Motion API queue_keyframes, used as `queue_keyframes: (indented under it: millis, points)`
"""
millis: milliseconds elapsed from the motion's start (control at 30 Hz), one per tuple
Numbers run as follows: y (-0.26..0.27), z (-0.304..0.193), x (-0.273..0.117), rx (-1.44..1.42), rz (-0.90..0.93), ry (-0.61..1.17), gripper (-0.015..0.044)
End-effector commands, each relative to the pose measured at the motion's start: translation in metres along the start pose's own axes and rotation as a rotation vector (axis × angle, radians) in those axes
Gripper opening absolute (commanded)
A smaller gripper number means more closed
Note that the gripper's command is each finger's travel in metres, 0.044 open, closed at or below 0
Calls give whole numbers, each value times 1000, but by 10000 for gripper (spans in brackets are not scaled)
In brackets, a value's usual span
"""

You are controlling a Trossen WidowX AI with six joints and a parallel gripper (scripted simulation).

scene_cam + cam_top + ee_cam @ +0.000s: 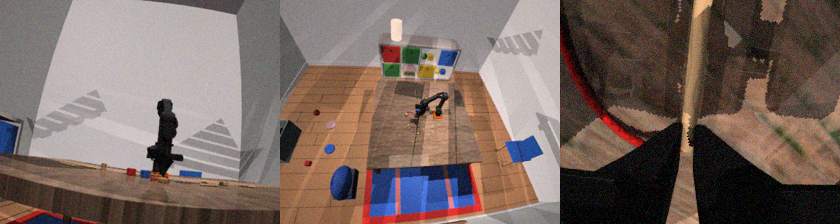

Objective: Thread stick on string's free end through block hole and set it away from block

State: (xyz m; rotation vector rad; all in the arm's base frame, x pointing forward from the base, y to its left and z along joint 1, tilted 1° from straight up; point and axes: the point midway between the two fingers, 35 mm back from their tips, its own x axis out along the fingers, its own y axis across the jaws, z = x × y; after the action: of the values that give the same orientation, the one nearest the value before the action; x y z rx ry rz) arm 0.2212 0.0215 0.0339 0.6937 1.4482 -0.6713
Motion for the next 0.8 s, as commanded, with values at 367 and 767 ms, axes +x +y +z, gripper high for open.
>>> queue_keyframes:
  millis: [367, 767]
  points:
    - [4, 12, -3, -3, 9, 2, 0]
    - [4, 20, -3, -3, 9, 2, 0]
